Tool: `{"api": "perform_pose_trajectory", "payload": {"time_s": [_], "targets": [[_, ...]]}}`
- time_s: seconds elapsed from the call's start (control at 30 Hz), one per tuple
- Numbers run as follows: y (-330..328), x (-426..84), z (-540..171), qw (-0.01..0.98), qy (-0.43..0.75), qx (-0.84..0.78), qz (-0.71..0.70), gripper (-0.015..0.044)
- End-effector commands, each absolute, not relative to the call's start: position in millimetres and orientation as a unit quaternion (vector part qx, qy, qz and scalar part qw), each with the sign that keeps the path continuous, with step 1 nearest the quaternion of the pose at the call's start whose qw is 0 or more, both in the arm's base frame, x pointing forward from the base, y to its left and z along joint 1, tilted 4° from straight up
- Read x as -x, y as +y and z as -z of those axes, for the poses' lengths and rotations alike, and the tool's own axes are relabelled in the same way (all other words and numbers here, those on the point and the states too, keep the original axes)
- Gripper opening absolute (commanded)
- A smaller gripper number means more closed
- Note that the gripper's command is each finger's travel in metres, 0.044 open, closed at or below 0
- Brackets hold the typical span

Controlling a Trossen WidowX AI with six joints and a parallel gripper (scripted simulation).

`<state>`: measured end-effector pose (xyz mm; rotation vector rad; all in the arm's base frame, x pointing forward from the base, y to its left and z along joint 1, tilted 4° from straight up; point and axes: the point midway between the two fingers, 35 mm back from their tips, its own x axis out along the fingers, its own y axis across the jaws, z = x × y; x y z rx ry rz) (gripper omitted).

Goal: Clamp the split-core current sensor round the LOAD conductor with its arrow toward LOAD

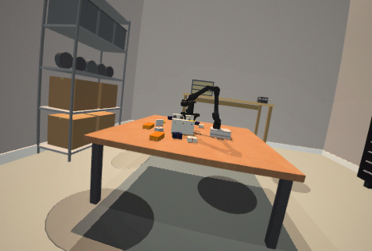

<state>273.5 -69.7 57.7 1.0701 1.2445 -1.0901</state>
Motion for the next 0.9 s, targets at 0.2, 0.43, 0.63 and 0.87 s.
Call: {"api": "perform_pose_trajectory", "payload": {"time_s": [0.2, 0.43, 0.63, 0.87], "targets": [[-70.7, -274.3, -57.9, 0.554, 0.524, -0.453, 0.461, 0.0], [-70.7, -274.3, -57.9, 0.554, 0.524, -0.453, 0.461, 0.0], [-70.7, -274.3, -57.9, 0.554, 0.524, -0.453, 0.461, 0.0], [-69.7, -273.4, -57.7, 0.553, 0.526, -0.453, 0.461, 0.0105]]}}
